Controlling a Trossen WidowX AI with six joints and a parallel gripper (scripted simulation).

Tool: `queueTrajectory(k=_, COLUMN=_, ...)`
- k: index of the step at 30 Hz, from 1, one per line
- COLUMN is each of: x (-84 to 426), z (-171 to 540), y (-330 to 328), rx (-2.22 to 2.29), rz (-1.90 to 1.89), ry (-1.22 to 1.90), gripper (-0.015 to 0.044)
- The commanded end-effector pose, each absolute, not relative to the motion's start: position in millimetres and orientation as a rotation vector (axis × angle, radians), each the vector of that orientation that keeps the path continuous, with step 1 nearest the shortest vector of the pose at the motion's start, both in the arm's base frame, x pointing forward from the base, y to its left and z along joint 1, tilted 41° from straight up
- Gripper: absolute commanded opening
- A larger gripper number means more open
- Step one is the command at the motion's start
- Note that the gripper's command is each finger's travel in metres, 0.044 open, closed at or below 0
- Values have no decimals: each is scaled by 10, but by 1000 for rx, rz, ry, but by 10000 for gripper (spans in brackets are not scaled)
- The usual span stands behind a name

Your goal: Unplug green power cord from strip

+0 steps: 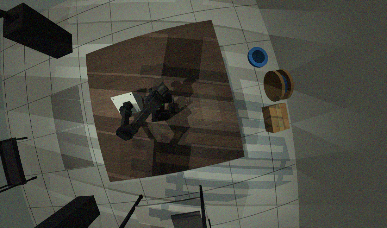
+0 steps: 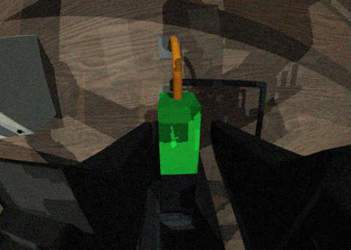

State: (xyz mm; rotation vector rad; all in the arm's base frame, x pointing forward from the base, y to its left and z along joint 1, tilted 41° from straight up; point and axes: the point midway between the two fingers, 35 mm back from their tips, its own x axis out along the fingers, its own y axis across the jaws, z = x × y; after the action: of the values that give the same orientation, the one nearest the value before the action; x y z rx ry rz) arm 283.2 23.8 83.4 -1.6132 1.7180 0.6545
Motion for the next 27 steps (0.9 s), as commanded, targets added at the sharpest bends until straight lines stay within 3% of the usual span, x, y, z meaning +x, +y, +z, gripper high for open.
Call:
queueTrajectory(k=1, x=2809, z=846, y=208, rx=-1617, rz=657, ry=1723, gripper=160)
queueTrajectory(k=17, x=2809, z=756, y=129, rx=-1617, rz=656, ry=1723, gripper=160)
queueTrajectory(k=21, x=2823, z=766, y=150, rx=-1613, rz=654, ry=1718, gripper=55)
queueTrajectory(k=27, x=2823, z=766, y=150, rx=-1613, rz=654, ry=1718, gripper=15)
